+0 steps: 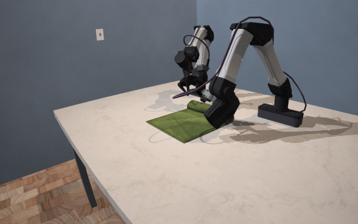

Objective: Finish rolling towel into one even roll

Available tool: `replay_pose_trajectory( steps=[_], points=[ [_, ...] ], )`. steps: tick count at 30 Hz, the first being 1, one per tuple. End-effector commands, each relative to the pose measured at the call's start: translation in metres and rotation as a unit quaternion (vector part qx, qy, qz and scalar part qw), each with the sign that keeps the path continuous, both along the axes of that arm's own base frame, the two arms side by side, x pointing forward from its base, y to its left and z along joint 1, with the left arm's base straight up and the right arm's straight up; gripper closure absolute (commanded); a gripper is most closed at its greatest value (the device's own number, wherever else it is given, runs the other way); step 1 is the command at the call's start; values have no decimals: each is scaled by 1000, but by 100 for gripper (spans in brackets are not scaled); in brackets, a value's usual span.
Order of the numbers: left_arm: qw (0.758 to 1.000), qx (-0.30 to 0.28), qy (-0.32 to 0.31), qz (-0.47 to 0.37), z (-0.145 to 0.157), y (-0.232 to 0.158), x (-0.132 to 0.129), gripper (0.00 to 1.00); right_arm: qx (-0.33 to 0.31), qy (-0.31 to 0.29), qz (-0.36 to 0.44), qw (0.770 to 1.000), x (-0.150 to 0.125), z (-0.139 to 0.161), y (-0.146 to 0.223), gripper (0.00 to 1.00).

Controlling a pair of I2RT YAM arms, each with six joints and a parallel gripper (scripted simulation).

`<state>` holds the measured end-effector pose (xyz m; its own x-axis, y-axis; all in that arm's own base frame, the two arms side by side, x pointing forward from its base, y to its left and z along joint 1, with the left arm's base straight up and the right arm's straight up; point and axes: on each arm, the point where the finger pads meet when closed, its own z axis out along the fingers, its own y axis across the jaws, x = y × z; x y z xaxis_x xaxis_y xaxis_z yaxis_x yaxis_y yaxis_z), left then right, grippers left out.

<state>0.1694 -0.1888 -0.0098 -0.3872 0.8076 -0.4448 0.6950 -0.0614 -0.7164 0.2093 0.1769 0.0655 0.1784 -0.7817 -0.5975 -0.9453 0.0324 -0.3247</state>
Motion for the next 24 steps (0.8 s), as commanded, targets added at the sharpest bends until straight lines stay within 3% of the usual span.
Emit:
replay_pose_trajectory(
  steps=[1, 13, 21, 24],
  points=[
    [1000, -2, -6, -4, -4, 1, 4, 79, 6, -9, 8, 1000, 2, -6, 4, 2],
    [1000, -2, -6, -4, -4, 1, 4, 79, 6, -9, 8, 1000, -3, -48, 5, 2],
    [1000, -2, -6, -4, -4, 1, 4, 79, 6, -9, 8, 1000, 6, -47, 11, 2],
    [1000, -2, -6, -4, -4, 1, 4, 79, 6, -9, 8, 1000, 6, -47, 11, 15]
  ],
)
